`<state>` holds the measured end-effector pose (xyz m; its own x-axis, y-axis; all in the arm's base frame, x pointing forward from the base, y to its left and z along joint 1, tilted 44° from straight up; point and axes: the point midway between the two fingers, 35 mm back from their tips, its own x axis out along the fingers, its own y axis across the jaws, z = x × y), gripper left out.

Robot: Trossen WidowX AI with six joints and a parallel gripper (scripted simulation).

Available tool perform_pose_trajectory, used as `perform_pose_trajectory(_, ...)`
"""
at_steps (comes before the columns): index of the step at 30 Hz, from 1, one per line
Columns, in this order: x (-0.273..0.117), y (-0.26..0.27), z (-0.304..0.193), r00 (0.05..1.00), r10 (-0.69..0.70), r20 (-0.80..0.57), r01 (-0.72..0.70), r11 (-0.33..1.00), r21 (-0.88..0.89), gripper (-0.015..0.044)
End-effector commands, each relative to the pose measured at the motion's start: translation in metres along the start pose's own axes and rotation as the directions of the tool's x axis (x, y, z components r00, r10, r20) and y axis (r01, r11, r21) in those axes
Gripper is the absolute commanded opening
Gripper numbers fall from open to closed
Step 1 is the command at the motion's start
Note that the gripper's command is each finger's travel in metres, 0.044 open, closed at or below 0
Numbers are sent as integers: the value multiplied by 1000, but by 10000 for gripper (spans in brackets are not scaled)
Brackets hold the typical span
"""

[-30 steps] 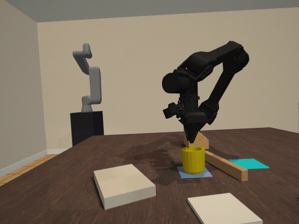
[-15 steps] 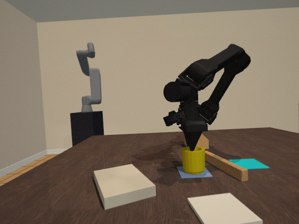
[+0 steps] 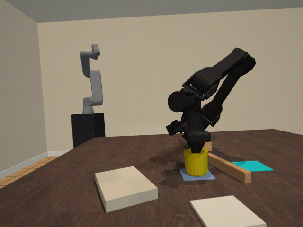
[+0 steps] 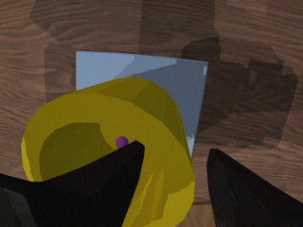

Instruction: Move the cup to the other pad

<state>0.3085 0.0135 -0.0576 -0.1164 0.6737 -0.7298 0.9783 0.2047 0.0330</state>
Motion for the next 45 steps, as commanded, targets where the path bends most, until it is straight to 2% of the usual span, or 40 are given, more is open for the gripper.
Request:
perform_pose_trajectory(1,5,-1,-1,1000,0,-5,0,1000,7,166)
perform_pose_trajectory(4,6,-1,-1,1000,0,-5,0,1000,7,166)
perform_pose_trajectory(26,4,-1,0,1000,-2,-2,2,1000,1,20)
perform_pose_trajectory(27,4,-1,0,1000,-2,-2,2,1000,1,0)
perform_pose_trajectory(45,-52,-2,1,1000,0,-2,0,1000,7,0)
